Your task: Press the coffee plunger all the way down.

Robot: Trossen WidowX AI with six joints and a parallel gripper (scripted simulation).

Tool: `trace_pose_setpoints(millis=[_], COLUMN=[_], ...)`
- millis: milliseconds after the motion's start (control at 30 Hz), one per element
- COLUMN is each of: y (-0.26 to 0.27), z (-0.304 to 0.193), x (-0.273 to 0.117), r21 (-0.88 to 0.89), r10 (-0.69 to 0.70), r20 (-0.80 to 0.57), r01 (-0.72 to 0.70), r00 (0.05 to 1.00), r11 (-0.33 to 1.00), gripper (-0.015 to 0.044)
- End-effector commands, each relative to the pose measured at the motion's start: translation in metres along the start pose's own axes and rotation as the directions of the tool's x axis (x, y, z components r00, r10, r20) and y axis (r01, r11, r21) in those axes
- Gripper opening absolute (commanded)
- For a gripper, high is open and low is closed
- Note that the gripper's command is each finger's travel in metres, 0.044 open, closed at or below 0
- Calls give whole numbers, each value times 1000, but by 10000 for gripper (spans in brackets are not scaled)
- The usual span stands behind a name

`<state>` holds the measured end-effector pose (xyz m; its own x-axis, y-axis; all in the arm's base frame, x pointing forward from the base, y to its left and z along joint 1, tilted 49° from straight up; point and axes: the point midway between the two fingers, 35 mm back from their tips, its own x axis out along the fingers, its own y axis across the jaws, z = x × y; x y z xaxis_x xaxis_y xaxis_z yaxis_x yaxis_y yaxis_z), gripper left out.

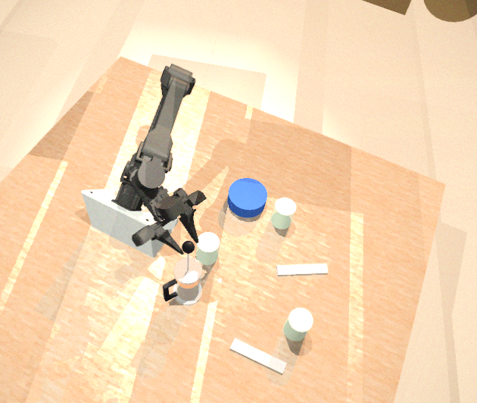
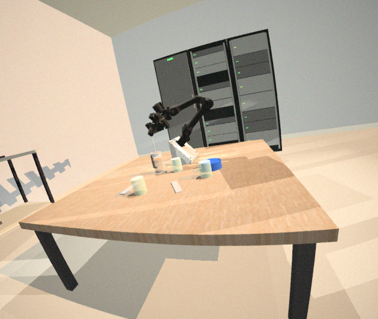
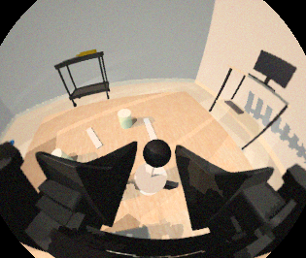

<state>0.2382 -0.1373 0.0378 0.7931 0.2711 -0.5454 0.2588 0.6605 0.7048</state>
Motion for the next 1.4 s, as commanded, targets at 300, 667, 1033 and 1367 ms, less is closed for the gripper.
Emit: trace_pose_setpoints(millis=[300, 667, 1033, 1367], y=[-1, -4, -8, -10], z=[0, -9, -22, -35], x=[0, 10, 23, 34], r21=[4, 3, 2, 2], r10=[-4, -7, -9, -11], r20=[-1, -3, -6, -7], r01=[4, 7, 9, 11], r00=[1000, 1000, 1000, 1000], r11=[1000, 1000, 1000, 1000], gripper=[121, 121, 121, 121])
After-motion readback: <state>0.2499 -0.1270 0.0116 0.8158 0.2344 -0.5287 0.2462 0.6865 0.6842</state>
